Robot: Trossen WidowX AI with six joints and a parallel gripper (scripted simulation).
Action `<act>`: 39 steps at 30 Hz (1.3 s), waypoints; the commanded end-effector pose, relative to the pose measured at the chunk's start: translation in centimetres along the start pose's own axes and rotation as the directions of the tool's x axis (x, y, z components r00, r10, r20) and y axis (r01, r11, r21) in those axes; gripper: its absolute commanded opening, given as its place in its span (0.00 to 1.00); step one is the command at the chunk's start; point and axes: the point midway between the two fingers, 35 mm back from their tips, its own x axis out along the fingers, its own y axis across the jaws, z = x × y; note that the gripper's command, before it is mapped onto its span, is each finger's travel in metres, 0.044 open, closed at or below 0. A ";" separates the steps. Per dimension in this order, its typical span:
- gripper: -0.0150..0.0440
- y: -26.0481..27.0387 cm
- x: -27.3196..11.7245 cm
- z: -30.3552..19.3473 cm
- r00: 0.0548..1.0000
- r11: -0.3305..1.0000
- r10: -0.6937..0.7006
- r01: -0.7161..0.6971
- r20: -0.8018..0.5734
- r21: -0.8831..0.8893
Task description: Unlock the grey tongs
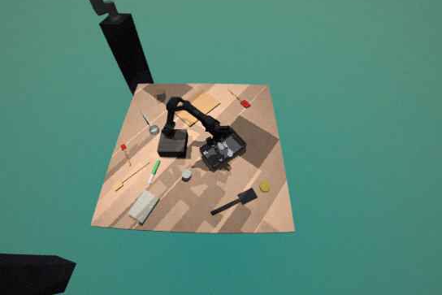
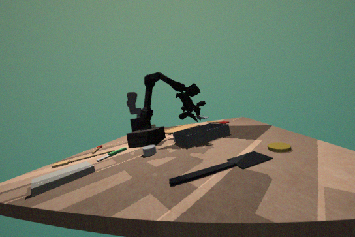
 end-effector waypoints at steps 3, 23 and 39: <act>0.00 -0.3 0.0 -0.2 0.997 0.997 0.082 -0.082 -0.005 0.005; 0.00 0.1 -0.4 0.0 0.921 0.921 0.389 -0.389 -0.014 -0.008; 0.00 -1.9 0.1 3.8 0.921 0.918 0.389 -0.387 -0.007 0.089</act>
